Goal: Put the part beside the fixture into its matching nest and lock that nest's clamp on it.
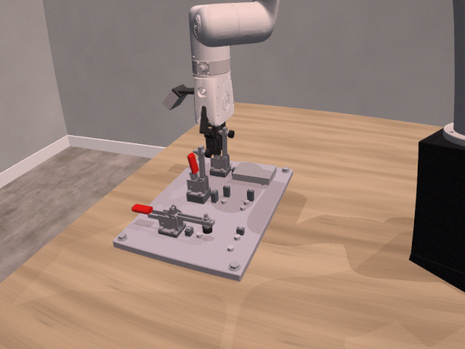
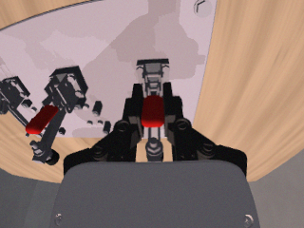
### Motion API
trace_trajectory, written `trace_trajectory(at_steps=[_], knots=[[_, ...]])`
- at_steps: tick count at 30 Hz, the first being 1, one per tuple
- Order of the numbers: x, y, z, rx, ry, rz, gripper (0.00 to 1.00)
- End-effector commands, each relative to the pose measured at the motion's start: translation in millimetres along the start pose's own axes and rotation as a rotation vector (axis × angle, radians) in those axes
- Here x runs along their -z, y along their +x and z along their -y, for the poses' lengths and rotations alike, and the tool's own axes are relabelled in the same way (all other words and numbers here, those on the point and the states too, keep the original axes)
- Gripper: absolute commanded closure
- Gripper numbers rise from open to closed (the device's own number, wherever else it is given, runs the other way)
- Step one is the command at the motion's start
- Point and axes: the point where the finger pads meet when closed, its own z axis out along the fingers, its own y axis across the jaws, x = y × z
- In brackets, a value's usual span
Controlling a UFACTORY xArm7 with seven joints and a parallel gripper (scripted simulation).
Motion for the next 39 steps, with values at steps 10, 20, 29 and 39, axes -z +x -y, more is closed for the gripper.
trace_trajectory(at_steps=[10,20,29,39], knots=[[1.2,1.6,-0.3,0.000,0.000,-0.004,1.00],[1.2,1.9,-0.3,0.000,0.000,-0.004,1.00],[1.2,3.6,-0.3,0.000,0.000,-0.004,1.00],[1.2,9.3,-0.3,0.000,0.000,-0.004,1.00]])
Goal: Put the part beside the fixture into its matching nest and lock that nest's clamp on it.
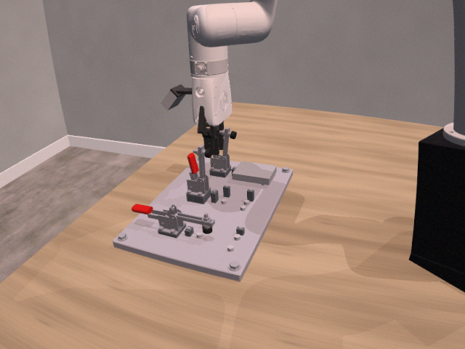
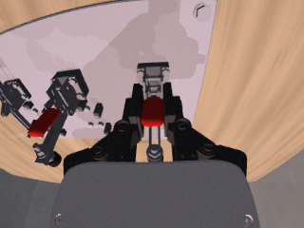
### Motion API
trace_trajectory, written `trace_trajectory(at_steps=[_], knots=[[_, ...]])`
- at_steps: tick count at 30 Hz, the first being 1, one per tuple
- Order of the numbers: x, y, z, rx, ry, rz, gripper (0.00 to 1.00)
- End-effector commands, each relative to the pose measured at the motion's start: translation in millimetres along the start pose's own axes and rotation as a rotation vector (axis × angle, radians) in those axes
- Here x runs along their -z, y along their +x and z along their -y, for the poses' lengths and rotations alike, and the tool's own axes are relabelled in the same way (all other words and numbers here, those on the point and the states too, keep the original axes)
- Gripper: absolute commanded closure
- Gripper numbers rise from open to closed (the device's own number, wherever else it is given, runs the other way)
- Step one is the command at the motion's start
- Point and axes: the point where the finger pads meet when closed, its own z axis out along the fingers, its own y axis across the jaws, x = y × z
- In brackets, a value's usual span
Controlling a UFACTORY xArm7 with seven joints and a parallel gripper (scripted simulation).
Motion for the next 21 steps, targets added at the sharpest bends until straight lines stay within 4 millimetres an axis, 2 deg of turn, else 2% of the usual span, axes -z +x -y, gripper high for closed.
trace_trajectory(at_steps=[1,21], knots=[[1.3,5.7,-0.3,0.000,-0.001,-0.005,1.00],[-2.6,20.7,-0.3,0.000,-0.001,-0.005,1.00]])
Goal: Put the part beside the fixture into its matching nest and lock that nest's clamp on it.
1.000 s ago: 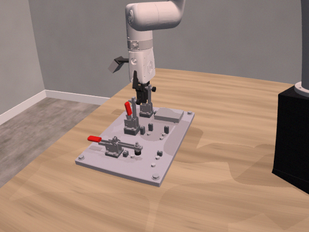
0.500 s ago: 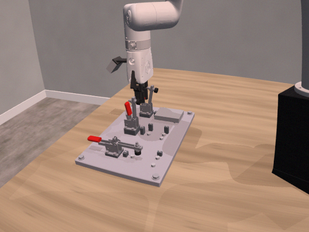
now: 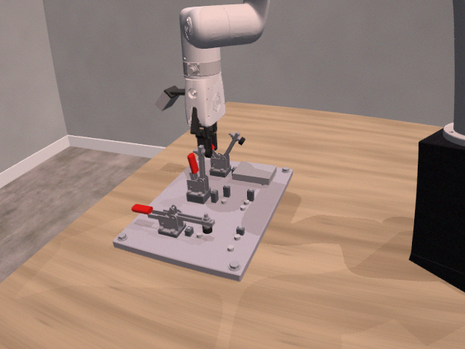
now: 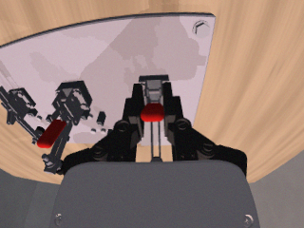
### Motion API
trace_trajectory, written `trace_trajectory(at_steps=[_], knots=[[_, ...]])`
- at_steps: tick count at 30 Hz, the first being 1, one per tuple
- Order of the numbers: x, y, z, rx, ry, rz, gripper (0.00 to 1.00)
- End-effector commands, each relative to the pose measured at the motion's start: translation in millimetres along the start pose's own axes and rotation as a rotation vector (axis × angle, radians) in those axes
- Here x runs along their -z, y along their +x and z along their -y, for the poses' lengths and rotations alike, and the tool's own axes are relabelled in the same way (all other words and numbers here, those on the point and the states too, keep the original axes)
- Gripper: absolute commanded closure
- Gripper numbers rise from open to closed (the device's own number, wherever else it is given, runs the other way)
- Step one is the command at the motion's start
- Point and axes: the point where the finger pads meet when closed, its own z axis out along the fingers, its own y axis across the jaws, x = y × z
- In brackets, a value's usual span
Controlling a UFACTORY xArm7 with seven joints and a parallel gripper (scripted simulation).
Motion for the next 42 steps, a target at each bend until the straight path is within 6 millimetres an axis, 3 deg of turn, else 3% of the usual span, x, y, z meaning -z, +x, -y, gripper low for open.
trace_trajectory(at_steps=[1,42], knots=[[-0.2,5.9,-0.4,0.000,0.000,-0.004,1.00],[-25.1,29.0,-0.4,0.000,-0.001,-0.004,1.00]])
